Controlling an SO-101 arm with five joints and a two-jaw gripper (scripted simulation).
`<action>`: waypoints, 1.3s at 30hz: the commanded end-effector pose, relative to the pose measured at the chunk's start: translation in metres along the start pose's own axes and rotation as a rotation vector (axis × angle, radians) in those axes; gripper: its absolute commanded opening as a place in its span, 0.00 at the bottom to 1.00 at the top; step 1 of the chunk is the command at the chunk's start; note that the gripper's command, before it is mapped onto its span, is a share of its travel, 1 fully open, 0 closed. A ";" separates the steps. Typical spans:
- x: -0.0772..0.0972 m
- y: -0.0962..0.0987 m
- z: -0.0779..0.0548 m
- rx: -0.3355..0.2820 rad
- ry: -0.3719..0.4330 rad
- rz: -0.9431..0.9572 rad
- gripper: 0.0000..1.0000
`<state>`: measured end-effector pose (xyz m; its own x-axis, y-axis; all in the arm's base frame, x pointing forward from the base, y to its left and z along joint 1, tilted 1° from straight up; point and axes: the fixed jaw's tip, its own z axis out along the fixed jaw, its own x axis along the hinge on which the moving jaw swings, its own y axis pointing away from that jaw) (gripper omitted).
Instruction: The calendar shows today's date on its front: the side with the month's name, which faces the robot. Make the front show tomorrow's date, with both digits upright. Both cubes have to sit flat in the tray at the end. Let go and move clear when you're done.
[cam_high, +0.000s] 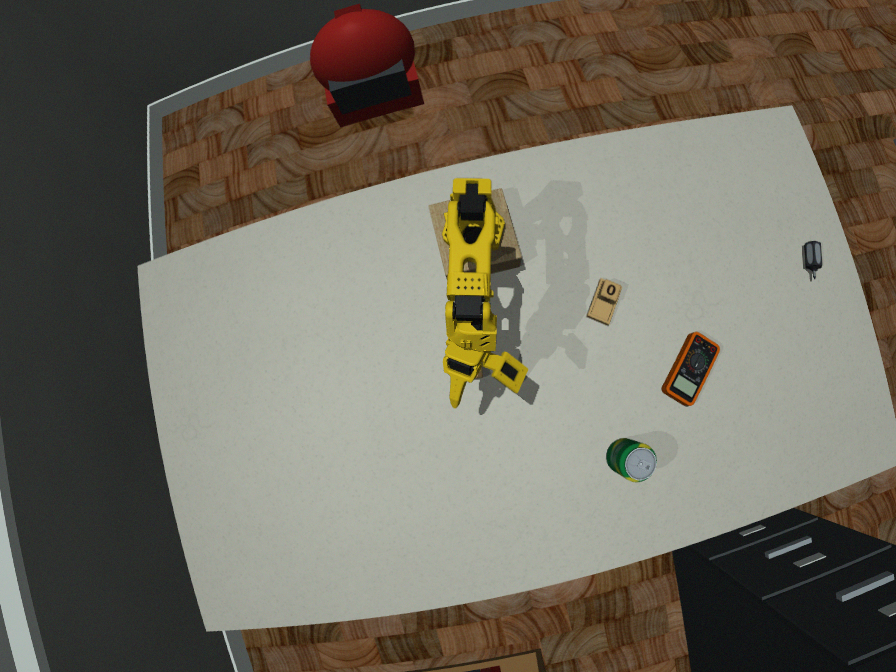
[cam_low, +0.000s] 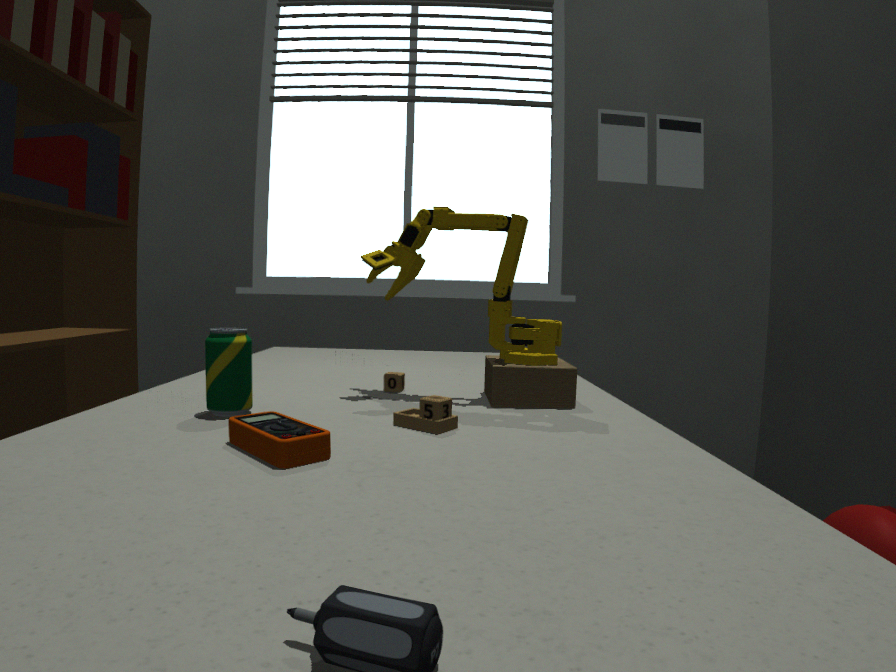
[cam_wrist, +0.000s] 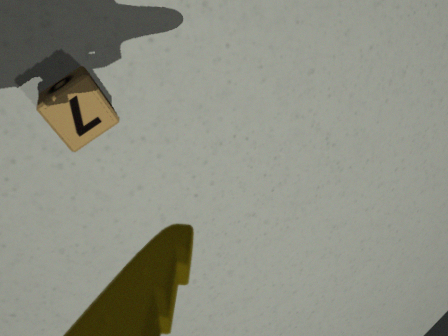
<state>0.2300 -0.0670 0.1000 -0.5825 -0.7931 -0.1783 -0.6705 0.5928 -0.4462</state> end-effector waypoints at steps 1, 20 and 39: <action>-0.005 -0.001 0.001 0.001 -0.009 0.076 0.35; -0.020 -0.003 0.007 -0.015 -0.023 0.712 0.35; -0.028 -0.005 0.011 -0.028 -0.026 1.074 0.35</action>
<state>0.2508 -0.0518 0.0975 -0.8720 0.1176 -0.4751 0.1562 0.9868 -0.0425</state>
